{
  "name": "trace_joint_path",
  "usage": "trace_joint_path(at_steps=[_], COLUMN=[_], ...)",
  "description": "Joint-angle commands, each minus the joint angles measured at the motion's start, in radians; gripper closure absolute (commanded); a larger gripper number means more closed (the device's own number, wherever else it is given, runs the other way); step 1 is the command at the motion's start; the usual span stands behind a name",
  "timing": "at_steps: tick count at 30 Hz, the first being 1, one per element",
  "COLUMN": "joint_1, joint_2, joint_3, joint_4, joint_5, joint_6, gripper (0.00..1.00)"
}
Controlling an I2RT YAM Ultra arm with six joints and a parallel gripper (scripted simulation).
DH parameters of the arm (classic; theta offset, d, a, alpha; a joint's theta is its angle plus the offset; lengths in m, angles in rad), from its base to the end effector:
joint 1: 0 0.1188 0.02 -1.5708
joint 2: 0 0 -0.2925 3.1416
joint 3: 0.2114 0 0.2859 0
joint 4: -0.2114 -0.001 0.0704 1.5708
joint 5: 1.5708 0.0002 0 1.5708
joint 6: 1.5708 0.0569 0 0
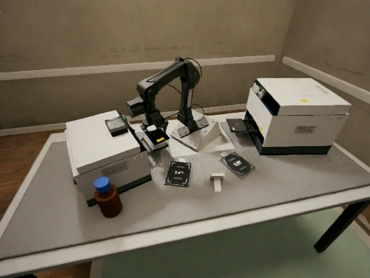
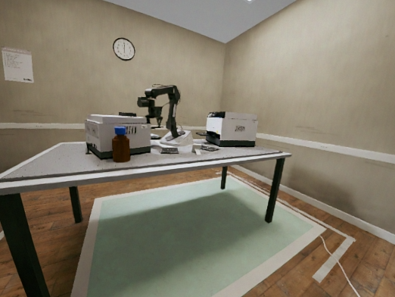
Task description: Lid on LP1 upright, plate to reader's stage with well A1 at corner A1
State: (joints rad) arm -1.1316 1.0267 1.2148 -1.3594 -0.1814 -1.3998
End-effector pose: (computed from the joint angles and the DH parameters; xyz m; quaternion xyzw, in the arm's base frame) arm 0.0871 -0.1590 0.3638 -0.1483 0.9649 -0.1618 0.1440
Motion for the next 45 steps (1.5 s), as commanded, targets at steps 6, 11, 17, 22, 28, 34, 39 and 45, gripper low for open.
trace_joint_path(at_steps=[6,11,17,22,28,34,39,45], joint_1=[0.127,0.175,0.278,0.357,0.418,0.511,0.581,0.637], joint_2=[0.026,0.038,0.07,0.092,0.11,0.141,0.165,0.184], joint_3=[-0.021,-0.022,-0.029,-0.035,-0.019,-0.01,0.006,0.008], joint_4=[0.047,0.058,0.081,0.107,0.128,0.153,0.172,0.186], joint_5=[0.041,0.06,0.118,0.16,0.193,0.248,0.288,0.321], joint_6=[0.158,0.211,0.347,0.474,0.576,0.729,0.851,0.948], gripper=[0.15,0.15,0.15,0.15,0.15,0.15,0.15,0.15])
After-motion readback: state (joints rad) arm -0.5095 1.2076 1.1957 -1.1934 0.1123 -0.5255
